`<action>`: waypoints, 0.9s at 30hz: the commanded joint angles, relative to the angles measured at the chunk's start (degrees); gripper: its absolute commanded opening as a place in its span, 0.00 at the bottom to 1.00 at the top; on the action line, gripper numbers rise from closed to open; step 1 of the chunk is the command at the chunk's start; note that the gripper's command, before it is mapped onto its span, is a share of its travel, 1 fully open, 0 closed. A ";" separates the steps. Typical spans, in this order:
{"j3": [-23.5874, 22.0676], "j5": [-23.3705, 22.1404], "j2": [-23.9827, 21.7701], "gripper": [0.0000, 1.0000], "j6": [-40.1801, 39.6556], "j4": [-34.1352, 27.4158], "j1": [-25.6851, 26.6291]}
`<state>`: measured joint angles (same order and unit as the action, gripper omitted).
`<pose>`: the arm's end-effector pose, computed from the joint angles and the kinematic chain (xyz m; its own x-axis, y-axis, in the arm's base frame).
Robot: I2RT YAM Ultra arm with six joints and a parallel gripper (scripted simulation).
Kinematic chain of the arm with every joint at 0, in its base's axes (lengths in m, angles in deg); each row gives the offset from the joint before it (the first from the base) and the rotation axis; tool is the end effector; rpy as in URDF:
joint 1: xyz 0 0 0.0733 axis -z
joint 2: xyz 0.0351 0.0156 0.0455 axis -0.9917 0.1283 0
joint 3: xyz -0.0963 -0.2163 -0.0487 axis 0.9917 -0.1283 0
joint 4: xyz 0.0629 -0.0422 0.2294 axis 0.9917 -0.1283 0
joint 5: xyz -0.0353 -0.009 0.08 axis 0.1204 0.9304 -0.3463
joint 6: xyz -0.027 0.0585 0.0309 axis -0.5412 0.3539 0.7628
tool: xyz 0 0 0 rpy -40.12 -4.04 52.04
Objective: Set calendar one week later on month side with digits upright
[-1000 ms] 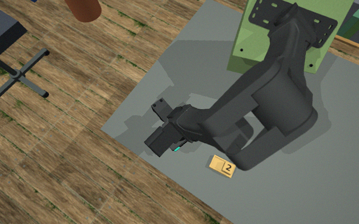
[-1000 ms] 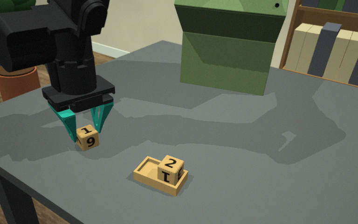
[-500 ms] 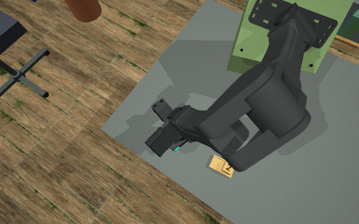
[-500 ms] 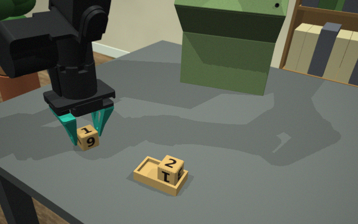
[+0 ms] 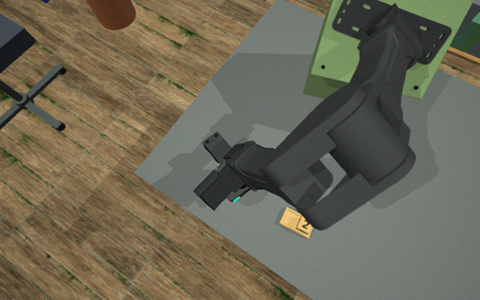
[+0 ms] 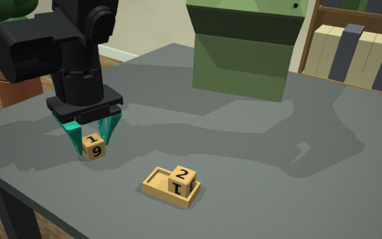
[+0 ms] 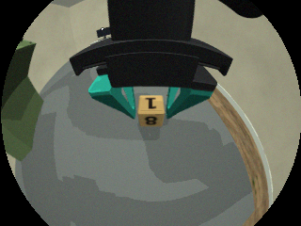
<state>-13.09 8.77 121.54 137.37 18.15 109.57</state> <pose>0.3408 -0.1423 0.1109 0.2257 0.8747 0.4290 0.6221 -0.4683 0.6274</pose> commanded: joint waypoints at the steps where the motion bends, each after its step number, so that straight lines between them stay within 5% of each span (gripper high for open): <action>1: 0.12 0.50 -0.28 0.47 0.03 0.04 0.18; 16: 0.12 0.50 -0.28 0.47 0.03 0.04 0.18; 17: 0.12 0.50 -0.28 0.27 0.03 0.04 0.18; 27: 0.12 0.50 -0.28 0.27 0.03 0.04 0.18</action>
<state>-13.09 8.77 121.54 137.37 18.15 109.57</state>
